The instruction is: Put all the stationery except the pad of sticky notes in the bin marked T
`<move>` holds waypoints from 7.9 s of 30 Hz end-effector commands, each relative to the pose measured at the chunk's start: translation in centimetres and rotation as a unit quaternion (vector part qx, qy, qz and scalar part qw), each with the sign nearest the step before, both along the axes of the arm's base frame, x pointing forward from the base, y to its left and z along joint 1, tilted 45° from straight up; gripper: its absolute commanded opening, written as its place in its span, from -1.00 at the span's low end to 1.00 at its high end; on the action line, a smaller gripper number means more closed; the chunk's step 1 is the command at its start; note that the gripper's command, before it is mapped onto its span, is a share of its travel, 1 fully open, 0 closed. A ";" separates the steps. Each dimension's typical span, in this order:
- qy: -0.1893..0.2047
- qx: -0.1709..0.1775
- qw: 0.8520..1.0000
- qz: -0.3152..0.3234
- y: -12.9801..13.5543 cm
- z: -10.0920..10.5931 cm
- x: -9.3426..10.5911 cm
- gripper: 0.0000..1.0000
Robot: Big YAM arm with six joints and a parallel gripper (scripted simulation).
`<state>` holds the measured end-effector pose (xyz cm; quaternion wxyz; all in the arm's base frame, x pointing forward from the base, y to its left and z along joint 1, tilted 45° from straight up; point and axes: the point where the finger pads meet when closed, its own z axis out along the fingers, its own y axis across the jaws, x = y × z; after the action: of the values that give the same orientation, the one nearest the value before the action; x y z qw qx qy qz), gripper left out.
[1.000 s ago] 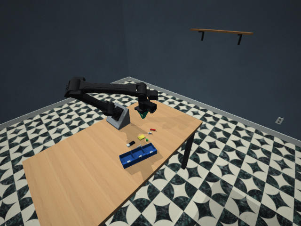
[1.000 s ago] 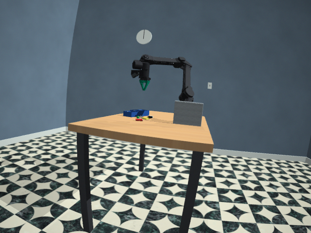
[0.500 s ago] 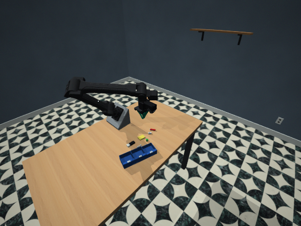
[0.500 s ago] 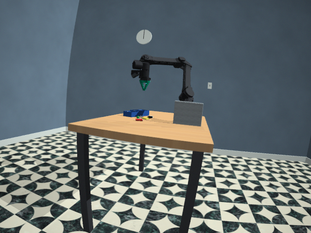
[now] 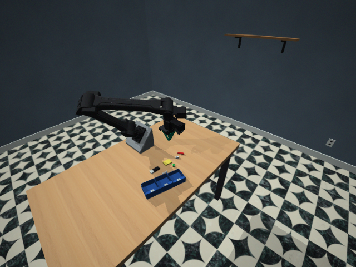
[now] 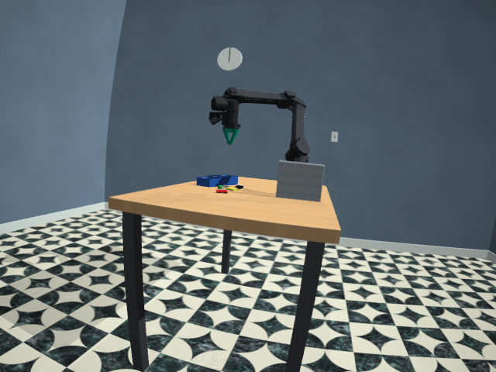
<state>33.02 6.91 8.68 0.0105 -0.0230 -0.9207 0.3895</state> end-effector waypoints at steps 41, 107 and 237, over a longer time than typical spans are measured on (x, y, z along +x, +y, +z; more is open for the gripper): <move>-0.150 -0.001 0.983 -0.105 -23.3 8.8 6.7 -0.81; -0.114 -0.002 0.988 -0.106 -27.5 4.9 5.1 -0.81; -0.131 -0.002 0.987 -0.095 -23.0 6.4 7.9 -0.81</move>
<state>38.59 -17.84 14.25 -0.0495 -0.1620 -0.9081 0.3829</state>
